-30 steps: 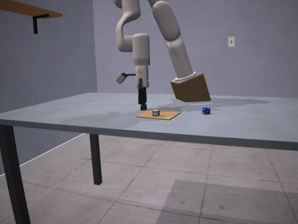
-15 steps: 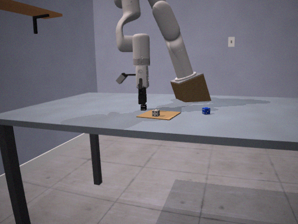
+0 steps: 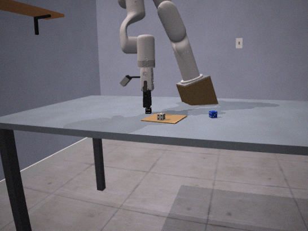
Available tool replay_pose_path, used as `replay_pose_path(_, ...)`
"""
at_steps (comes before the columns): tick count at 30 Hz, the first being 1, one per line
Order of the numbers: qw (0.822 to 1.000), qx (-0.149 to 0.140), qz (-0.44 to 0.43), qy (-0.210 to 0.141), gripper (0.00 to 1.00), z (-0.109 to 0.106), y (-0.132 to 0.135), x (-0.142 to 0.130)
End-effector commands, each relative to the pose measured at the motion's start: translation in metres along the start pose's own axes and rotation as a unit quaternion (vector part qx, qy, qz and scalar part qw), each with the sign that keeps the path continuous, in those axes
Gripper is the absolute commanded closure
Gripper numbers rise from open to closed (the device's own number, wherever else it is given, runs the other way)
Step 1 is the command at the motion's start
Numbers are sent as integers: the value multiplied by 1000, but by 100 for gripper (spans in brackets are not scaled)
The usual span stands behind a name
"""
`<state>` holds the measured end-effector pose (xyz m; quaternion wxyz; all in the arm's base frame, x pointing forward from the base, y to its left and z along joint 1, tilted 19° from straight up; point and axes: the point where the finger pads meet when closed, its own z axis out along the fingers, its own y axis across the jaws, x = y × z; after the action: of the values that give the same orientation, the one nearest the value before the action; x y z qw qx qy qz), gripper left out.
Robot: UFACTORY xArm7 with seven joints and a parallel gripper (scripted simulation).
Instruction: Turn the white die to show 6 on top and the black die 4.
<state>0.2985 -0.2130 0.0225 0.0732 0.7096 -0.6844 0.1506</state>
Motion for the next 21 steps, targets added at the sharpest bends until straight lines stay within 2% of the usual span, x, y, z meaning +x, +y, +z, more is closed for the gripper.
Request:
replay_pose_path(1,1000,1,0,1,58,0,-1,0)
replay_pose_path(14,1000,1,0,1,58,5,-1,0)
replay_pose_path(21,1000,1,0,1,58,17,-1,0)
